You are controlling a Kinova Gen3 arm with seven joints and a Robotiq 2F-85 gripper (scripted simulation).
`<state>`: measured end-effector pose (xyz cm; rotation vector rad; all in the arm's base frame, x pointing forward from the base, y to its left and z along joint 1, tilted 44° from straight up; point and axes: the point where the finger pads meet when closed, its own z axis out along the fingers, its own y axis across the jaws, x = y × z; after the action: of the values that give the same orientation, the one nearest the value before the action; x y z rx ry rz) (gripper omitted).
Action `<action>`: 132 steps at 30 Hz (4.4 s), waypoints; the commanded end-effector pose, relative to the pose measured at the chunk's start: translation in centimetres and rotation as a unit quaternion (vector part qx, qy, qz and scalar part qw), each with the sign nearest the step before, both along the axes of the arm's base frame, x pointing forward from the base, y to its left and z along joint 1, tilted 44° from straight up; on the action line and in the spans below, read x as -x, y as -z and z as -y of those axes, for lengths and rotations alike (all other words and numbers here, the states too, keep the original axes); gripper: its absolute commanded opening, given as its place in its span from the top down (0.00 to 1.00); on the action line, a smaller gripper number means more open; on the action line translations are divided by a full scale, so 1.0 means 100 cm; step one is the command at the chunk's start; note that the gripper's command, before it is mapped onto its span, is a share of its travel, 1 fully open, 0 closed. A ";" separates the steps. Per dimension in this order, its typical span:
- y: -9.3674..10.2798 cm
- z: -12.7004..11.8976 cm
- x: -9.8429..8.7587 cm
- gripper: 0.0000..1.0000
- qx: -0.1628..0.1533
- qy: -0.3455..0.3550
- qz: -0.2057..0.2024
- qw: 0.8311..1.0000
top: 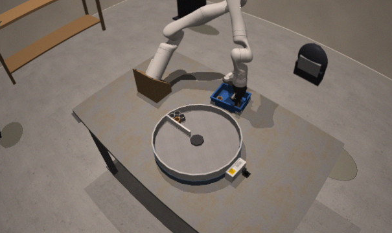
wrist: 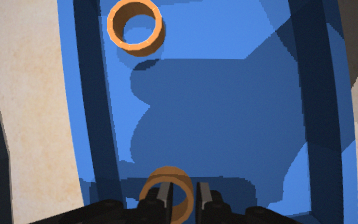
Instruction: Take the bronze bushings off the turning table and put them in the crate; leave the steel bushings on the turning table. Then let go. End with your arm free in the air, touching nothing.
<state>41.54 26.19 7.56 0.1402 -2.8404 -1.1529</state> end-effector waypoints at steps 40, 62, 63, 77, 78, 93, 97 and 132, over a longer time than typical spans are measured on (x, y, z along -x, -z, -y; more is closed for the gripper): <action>0.000 0.001 -0.001 0.84 0.000 0.001 0.001 1.000; -0.004 0.004 -0.001 0.84 0.000 0.001 0.001 1.000; -0.004 0.004 -0.001 0.84 0.000 0.001 0.001 1.000; -0.008 0.007 -0.002 0.84 0.000 0.001 0.001 1.000; -0.008 0.007 -0.002 0.84 0.000 0.001 0.001 1.000; -0.012 0.010 -0.002 0.84 0.000 0.001 0.001 1.000; -0.012 0.010 -0.002 0.84 0.000 0.001 0.001 1.000; -0.053 0.050 -0.008 0.84 0.000 0.001 0.001 1.000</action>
<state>42.16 21.33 12.57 0.1391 -2.8344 -1.1507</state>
